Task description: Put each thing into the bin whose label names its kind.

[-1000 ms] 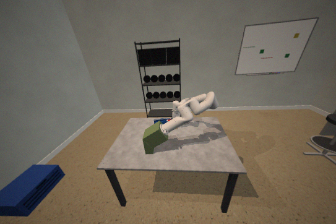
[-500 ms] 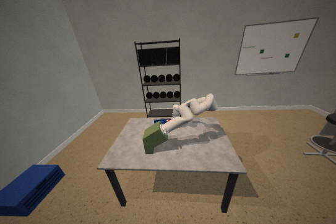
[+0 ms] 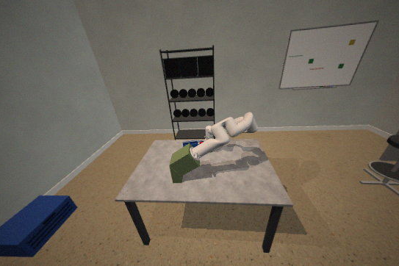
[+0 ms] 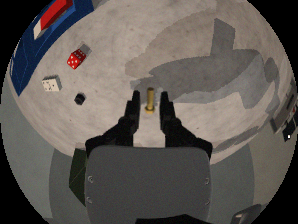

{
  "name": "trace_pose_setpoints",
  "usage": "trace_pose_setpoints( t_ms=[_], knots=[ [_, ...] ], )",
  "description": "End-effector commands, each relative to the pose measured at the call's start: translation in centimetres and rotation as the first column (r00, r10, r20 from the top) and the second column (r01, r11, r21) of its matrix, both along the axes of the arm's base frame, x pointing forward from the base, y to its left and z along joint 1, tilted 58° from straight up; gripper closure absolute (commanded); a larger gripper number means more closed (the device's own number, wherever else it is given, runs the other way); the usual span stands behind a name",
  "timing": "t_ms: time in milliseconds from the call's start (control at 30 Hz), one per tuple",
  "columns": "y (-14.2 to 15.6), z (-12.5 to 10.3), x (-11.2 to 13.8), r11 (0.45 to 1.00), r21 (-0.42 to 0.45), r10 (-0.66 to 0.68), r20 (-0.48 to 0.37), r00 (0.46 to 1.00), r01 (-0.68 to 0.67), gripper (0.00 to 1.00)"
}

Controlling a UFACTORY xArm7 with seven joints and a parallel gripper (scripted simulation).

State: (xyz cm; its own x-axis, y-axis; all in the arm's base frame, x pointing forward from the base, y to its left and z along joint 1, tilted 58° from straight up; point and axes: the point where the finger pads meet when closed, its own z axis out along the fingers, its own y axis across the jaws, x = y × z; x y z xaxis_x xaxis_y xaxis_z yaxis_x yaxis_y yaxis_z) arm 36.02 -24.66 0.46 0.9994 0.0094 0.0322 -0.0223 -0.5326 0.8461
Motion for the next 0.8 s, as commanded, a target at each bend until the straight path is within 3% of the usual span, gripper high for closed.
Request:
trace_pose_setpoints(
  t_ms=[0, 300, 333, 767],
  knots=[
    [-0.02, -0.08, 0.13, 1.0, 0.001, 0.003, 0.002, 1.0, -0.003, 0.71],
    [-0.03, -0.08, 0.11, 1.0, 0.001, 0.003, 0.002, 1.0, -0.003, 0.71],
    [-0.03, -0.08, 0.11, 1.0, 0.001, 0.003, 0.002, 1.0, -0.003, 1.0],
    [-0.03, -0.08, 0.11, 1.0, 0.001, 0.004, 0.002, 1.0, -0.004, 1.0]
  ],
)
